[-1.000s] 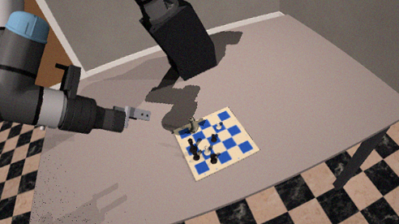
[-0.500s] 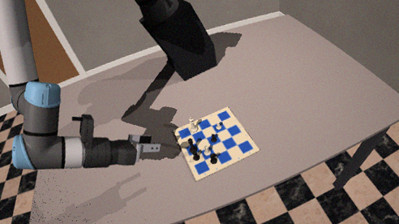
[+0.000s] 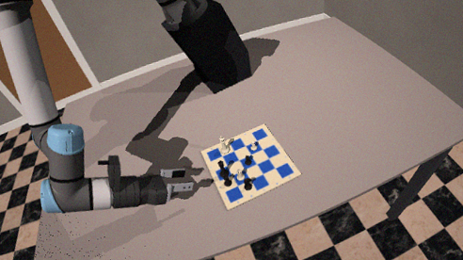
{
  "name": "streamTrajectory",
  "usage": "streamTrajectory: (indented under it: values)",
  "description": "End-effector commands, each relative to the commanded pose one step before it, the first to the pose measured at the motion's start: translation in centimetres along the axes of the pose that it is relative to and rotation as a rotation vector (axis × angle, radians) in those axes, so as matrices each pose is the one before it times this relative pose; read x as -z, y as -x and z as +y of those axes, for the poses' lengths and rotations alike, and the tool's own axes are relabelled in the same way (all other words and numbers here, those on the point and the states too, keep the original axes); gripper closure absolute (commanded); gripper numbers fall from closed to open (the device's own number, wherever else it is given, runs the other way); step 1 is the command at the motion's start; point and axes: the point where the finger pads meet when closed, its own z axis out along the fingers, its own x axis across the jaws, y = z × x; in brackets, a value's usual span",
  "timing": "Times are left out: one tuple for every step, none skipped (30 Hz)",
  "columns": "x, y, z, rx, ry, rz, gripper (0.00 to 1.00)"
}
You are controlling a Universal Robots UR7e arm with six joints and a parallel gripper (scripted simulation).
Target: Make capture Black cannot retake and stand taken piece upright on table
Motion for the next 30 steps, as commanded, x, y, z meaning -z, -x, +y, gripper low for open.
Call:
streamTrajectory:
  values:
    - [-0.370,0.108,0.598,-0.01864,-0.00931,0.00934,0.00]
    - [-0.130,0.061,0.161,-0.00556,-0.00299,0.00249,0.00]
    - [-0.117,0.054,0.145,-0.00499,-0.00269,0.00223,0.00]
    - [-0.104,0.048,0.129,-0.00444,-0.00240,0.00198,0.00]
    - [-0.091,0.042,0.114,-0.00391,-0.00211,0.00175,0.00]
    - [-0.080,0.037,0.099,-0.00341,-0.00184,0.00152,0.00]
    - [-0.068,0.032,0.085,-0.00293,-0.00159,0.00131,0.00]
    - [-0.058,0.027,0.072,-0.00248,-0.00135,0.00111,0.00]
    - [-0.048,0.022,0.060,-0.00207,-0.00112,0.00092,0.00]
    - [-0.039,0.018,0.049,-0.00168,-0.00091,0.00075,0.00]
    - [-0.031,0.014,0.039,-0.00133,-0.00072,0.00059,0.00]
    - [-0.024,0.011,0.030,-0.00102,-0.00055,0.00045,0.00]
    - [-0.017,0.008,0.022,-0.00074,-0.00040,0.00033,0.00]
    - [-0.012,0.005,0.015,-0.00050,-0.00027,0.00022,0.00]
    - [-0.007,0.003,0.009,-0.00031,-0.00017,0.00014,0.00]
    - [0.000,0.000,0.000,0.00000,0.00000,0.00000,0.00]
    - [0.000,0.000,0.000,0.00000,0.00000,0.00000,0.00]
    - [-0.004,0.002,0.005,-0.00016,-0.00009,0.00007,0.00]
    - [-0.001,0.001,0.002,-0.00006,-0.00003,0.00003,0.00]
    - [0.000,0.000,0.000,-0.00001,0.00000,0.00000,0.00]
    - [0.000,0.000,0.000,0.00000,0.00000,0.00000,0.00]
    - [0.000,0.000,0.000,0.00000,0.00000,0.00000,0.00]
    - [0.000,0.000,0.000,0.00000,0.00000,0.00000,0.00]
    - [0.000,0.000,0.000,0.00000,0.00000,0.00000,0.00]
    - [0.000,0.000,0.000,0.00000,0.00000,0.00000,0.00]
    - [0.000,0.000,0.000,0.00000,0.00000,0.00000,0.00]
    - [0.000,0.000,0.000,0.00000,0.00000,0.00000,0.00]
    - [0.000,0.000,0.000,0.00000,0.00000,0.00000,0.00]
    - [0.000,0.000,0.000,0.00000,0.00000,0.00000,0.00]
    - [0.000,0.000,0.000,0.00000,0.00000,0.00000,0.00]
